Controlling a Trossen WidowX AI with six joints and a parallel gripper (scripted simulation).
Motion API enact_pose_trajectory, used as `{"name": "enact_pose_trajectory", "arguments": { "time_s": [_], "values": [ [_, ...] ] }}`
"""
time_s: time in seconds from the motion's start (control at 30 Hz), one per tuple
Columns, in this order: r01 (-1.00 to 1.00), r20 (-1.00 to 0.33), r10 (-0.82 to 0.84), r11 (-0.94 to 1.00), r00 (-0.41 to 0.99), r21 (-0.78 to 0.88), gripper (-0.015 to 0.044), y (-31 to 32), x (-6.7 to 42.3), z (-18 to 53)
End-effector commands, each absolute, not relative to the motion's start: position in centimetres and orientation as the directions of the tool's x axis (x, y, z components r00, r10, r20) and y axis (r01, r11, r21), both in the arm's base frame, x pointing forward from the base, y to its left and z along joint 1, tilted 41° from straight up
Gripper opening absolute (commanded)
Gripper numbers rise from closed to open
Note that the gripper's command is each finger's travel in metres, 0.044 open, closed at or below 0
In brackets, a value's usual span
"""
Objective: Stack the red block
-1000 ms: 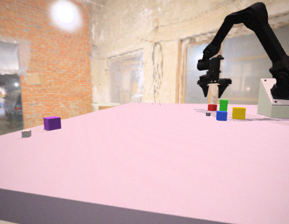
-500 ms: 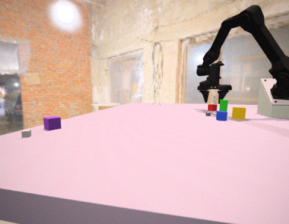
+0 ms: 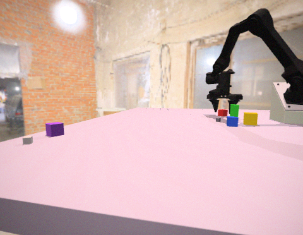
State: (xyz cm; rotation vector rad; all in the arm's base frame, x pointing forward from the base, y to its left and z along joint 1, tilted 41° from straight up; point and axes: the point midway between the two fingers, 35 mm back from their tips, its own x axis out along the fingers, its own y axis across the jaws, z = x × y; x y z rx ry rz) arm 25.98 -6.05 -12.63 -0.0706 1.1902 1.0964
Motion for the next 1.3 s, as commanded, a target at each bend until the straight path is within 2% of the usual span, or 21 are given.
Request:
{"name": "enact_pose_trajectory", "arguments": {
  "time_s": [0.0,0.53,0.9,1.13,1.27],
  "values": [
    [-0.706,-0.761,0.647,0.518,-0.045,0.482,0.0440,-5.58,25.85,-13.02],
    [-0.706,-0.761,0.647,0.518,-0.046,0.483,0.0440,-5.31,25.81,-13.29],
    [-0.706,-0.761,0.647,0.518,-0.046,0.483,0.0151,-5.31,25.81,-13.29],
    [-0.706,-0.761,0.647,0.518,-0.046,0.483,0.0105,-5.31,25.81,-13.29],
    [-0.706,-0.762,0.646,0.518,-0.046,0.482,0.0000,-6.01,25.87,-12.55]
  ]
}}
